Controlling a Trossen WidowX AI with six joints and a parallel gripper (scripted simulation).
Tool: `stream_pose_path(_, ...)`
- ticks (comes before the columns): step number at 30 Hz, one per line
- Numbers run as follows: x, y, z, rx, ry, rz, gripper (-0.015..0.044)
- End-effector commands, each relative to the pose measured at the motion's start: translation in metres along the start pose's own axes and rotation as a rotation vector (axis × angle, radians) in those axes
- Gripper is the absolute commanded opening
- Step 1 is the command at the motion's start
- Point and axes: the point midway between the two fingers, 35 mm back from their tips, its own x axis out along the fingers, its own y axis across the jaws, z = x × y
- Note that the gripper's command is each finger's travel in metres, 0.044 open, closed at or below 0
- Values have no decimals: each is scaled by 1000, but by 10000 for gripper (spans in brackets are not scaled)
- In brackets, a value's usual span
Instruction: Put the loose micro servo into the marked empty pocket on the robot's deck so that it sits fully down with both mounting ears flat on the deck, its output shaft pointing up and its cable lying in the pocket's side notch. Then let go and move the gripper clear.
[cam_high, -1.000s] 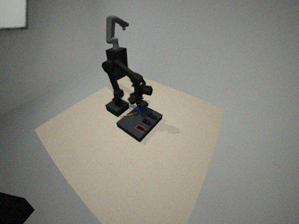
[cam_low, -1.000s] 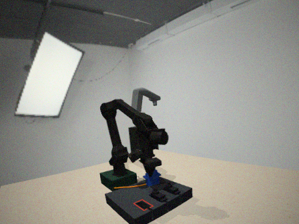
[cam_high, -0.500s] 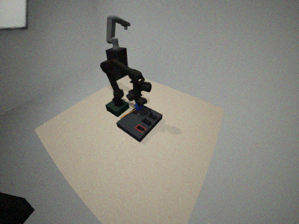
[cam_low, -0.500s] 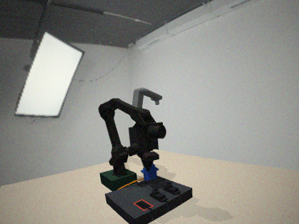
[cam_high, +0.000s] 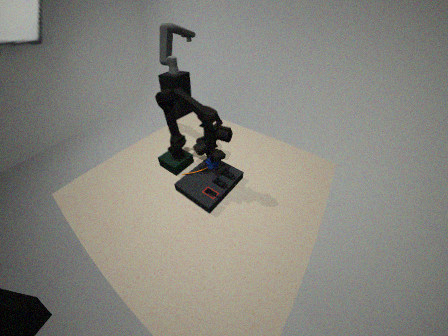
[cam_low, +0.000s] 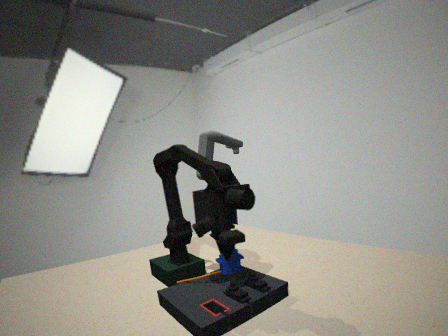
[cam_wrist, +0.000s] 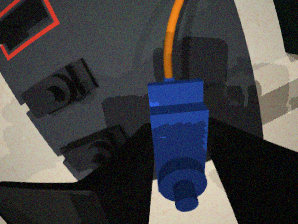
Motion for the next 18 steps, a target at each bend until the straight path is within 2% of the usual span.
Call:
stream_pose_path(1, -1, 5, 6, 0, 1, 6, 0)
stream_pose_path(18, -2, 26, 70, 0, -6, 8, 0)
